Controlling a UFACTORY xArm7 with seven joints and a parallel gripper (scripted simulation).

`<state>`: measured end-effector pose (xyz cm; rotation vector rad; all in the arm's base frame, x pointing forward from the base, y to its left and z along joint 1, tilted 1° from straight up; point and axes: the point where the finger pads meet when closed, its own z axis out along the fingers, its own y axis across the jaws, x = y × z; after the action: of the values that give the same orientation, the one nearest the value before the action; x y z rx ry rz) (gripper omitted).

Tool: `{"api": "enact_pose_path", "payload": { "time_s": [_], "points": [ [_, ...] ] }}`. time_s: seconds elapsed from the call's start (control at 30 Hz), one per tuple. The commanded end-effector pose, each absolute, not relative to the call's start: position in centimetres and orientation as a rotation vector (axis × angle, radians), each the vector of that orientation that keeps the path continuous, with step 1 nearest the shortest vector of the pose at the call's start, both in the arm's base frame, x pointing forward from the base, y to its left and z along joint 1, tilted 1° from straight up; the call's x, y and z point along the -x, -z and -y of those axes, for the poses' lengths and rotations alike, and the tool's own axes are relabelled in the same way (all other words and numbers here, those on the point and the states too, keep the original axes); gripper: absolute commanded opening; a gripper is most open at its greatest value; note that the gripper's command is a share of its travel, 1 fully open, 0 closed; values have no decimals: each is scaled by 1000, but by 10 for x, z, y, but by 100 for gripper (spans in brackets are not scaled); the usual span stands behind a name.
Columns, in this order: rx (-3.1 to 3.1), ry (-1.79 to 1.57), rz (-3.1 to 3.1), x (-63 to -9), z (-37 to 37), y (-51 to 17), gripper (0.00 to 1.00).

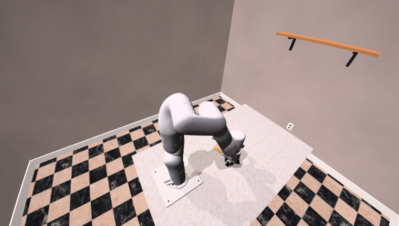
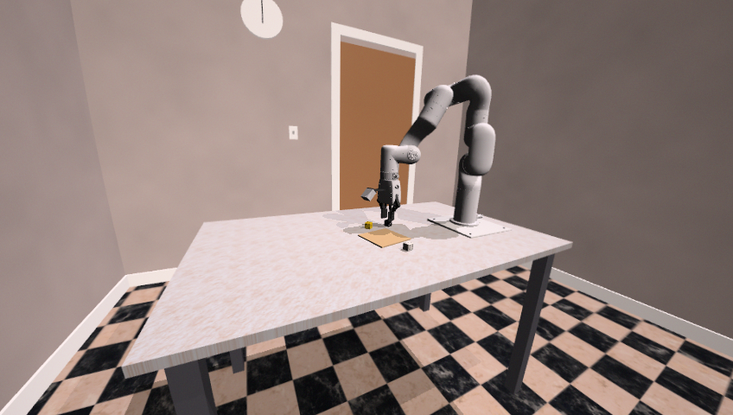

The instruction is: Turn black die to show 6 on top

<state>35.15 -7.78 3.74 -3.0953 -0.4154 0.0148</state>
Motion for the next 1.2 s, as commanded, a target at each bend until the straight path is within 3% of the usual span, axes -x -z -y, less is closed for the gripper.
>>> {"api": "enact_pose_path", "payload": {
  "time_s": [0.0, 1.17],
  "points": [
    [3097, -10, 416, -353, 78, -36, 42],
    [3097, -10, 416, -353, 78, -11, 42]
  ]
}}
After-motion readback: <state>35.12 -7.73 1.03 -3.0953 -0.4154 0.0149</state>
